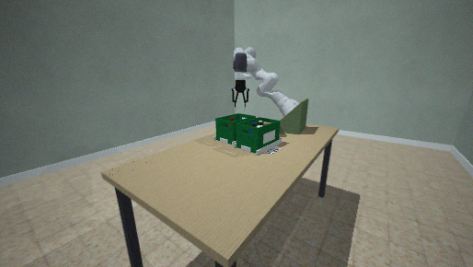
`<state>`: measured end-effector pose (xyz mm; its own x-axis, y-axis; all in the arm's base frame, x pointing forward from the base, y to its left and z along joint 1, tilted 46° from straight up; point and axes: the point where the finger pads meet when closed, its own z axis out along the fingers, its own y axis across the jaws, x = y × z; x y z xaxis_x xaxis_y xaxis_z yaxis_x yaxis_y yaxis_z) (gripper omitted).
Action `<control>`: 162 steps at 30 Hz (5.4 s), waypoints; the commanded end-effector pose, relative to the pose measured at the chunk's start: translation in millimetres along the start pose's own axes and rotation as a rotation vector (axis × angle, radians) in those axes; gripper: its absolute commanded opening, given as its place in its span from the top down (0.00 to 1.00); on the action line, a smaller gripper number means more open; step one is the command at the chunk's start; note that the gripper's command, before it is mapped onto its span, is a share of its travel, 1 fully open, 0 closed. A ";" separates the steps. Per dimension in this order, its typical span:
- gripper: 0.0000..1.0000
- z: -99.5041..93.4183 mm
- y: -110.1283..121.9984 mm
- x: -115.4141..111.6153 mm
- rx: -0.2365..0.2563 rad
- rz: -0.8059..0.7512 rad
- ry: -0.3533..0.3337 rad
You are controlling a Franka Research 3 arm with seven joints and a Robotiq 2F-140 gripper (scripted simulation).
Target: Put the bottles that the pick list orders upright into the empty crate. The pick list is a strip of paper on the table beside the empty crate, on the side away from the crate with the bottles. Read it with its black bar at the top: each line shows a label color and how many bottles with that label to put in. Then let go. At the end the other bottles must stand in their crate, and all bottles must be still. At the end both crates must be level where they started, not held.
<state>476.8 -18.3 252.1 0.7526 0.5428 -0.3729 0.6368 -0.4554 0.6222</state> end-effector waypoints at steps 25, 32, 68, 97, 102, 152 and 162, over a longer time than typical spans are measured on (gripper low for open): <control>0.62 20.0 -1.3 -1.2 0.009 -0.059 0.004; 0.62 29.3 -1.4 -1.2 0.009 -0.059 0.004; 0.62 72.0 -1.8 -1.1 0.009 -0.059 0.004; 1.00 85.1 -1.9 -1.0 0.009 -0.059 0.004; 1.00 85.1 -1.9 -1.0 0.009 -0.059 0.004; 1.00 63.4 -1.7 -1.1 0.009 -0.059 0.004; 1.00 50.1 -1.6 -1.1 0.009 -0.059 0.004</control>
<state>482.9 -61.5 210.4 0.7202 0.5638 -0.4043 0.6754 -0.4366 0.5943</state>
